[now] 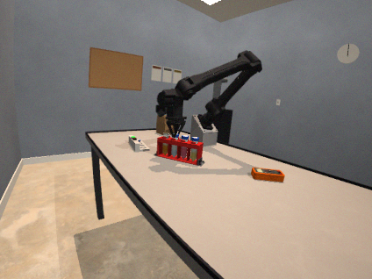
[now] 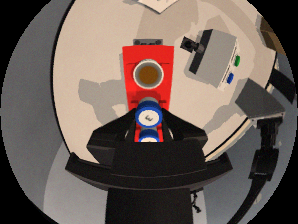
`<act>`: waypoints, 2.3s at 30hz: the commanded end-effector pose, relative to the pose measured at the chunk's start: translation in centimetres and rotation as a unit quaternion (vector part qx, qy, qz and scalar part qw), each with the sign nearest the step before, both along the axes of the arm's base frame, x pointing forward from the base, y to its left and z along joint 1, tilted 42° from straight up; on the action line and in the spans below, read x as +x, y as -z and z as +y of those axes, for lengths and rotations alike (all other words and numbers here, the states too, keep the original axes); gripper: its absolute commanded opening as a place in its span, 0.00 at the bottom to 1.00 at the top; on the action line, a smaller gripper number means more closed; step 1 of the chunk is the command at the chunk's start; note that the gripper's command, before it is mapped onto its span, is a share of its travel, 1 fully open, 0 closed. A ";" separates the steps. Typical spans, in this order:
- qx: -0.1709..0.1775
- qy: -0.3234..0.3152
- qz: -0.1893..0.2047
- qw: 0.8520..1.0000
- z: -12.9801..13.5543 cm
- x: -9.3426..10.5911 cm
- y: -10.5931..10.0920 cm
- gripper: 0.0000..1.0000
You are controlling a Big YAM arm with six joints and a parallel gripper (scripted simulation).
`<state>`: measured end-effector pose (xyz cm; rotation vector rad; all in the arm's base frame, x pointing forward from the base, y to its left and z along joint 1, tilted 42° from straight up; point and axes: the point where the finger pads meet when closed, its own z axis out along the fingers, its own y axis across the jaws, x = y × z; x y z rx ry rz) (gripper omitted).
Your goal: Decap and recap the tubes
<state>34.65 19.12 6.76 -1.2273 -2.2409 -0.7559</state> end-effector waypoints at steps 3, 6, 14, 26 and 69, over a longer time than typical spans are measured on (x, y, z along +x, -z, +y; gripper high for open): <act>-0.018 0.126 0.080 0.989 1.0 2.1 -1.6 0.00; -0.026 0.180 0.129 0.975 1.0 2.1 -1.7 0.00; -0.028 0.196 0.142 0.970 0.9 2.2 -1.7 0.00; -0.032 0.198 0.157 0.967 0.2 1.4 -0.8 0.49; 0.051 -0.299 -0.288 0.908 0.2 1.4 -0.9 0.49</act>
